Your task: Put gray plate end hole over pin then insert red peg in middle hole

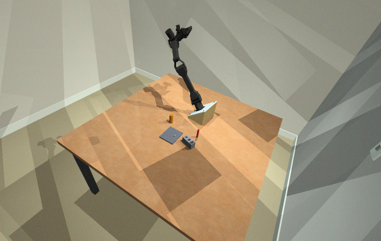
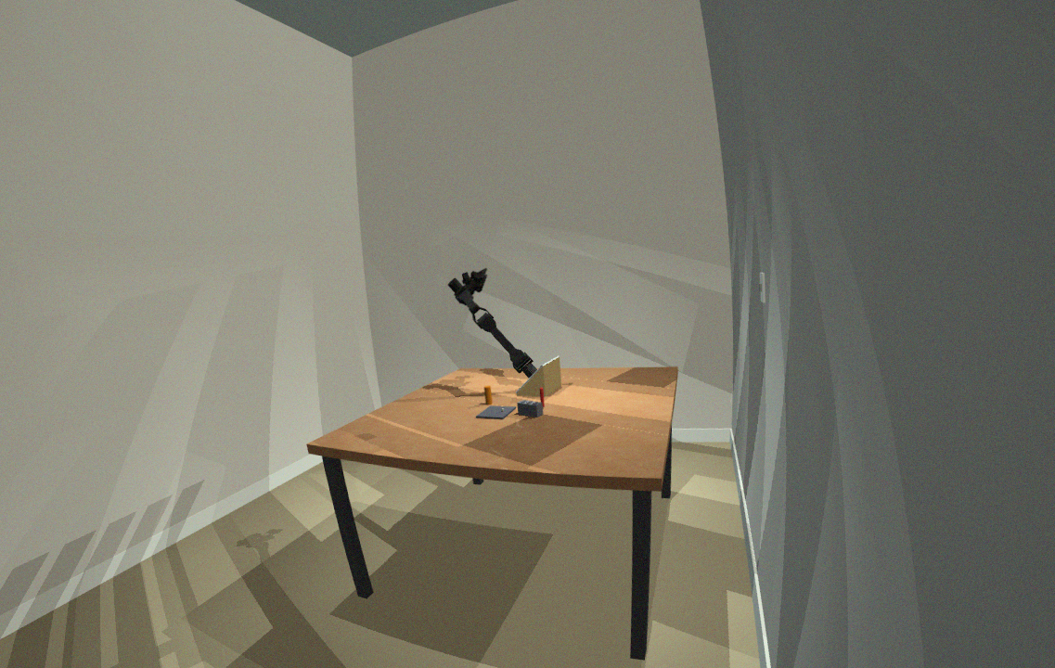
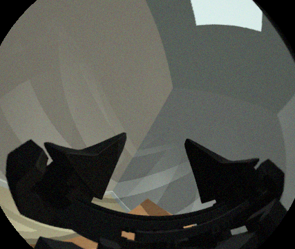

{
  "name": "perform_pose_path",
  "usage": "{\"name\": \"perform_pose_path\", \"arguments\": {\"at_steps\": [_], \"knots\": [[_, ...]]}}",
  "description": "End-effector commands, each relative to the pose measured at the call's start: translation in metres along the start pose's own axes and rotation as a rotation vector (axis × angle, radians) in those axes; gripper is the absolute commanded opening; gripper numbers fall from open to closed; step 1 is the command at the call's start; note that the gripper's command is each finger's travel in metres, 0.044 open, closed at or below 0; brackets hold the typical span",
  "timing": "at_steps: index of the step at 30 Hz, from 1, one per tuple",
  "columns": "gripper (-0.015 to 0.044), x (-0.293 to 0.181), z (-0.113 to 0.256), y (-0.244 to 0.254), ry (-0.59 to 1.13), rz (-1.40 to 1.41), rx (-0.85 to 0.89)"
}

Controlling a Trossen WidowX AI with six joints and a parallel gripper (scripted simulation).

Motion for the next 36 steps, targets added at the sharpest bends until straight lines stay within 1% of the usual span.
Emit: {"name": "perform_pose_path", "arguments": {"at_steps": [1,2,7,11,18,27,32,36], "knots": [[0.0426,0.000,0.000,0.000,0.000,0.000,0.000],[0.0440,0.000,0.000,0.001,0.001,0.000,0.003],[0.0440,-0.011,0.016,0.022,0.023,0.007,0.102],[0.0440,-0.027,0.044,0.056,0.053,0.073,0.246],[0.0440,-0.044,0.098,0.094,0.072,0.096,0.549],[0.0440,-0.065,0.209,0.128,0.096,0.190,0.954],[0.0440,-0.075,0.279,0.130,0.095,0.242,1.181],[0.0440,-0.082,0.335,0.120,0.086,0.284,1.364]]}}
Point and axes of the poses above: the point midway between the two fingers, 35 mm back from their tips, its own z axis back along the fingers, its own y axis across the jaws, x = y × z, the point moved 4 cm from there along z, back along the fingers, and after that the axes turned 9 degrees about -z, right-handed, at the moved point
